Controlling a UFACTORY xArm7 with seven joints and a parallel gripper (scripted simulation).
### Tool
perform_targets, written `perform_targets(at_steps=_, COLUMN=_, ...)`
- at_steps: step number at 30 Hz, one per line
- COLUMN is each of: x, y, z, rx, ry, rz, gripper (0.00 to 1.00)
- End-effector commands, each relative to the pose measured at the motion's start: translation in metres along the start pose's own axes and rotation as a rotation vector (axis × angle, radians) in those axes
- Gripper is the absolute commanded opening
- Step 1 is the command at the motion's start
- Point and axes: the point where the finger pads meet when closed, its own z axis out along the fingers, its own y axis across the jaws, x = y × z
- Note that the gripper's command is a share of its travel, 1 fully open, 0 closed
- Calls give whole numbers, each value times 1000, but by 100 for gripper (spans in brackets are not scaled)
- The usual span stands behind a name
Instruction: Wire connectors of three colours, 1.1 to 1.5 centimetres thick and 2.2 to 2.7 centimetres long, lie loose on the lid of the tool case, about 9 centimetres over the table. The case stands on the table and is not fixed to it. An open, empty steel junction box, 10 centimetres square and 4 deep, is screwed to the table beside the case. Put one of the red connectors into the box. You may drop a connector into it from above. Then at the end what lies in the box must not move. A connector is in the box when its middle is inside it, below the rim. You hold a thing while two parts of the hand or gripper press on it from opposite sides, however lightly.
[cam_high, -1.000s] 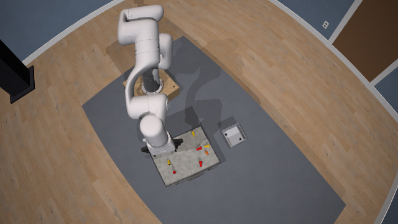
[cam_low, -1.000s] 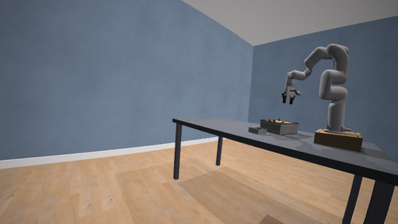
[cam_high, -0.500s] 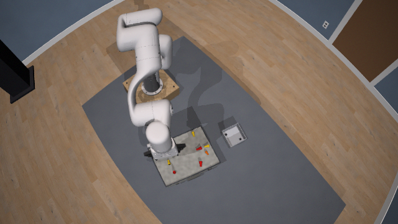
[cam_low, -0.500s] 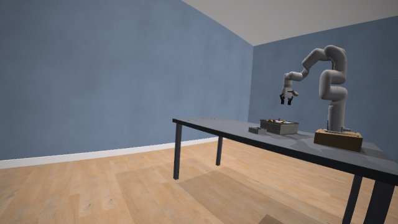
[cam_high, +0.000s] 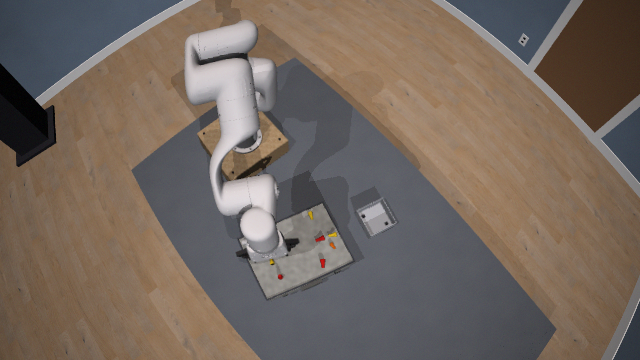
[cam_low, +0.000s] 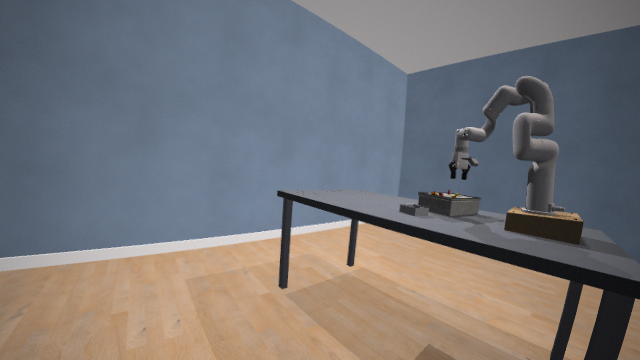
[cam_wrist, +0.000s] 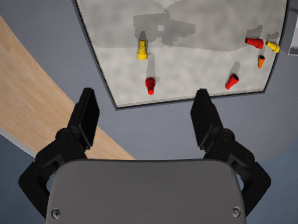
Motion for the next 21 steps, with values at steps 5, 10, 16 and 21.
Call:
perform_targets(at_steps=5, x=-2, y=0, z=21, rx=1, ry=-7, rz=-1, gripper=100)
perform_targets(at_steps=10, x=-2, y=0, z=21, rx=1, ry=-7, rz=-1, gripper=100)
perform_targets(at_steps=16, x=-2, y=0, z=21, rx=1, ry=-7, rz=-1, gripper=100)
perform_targets(at_steps=21, x=-2, y=0, z=21, rx=1, ry=-7, rz=-1, gripper=100)
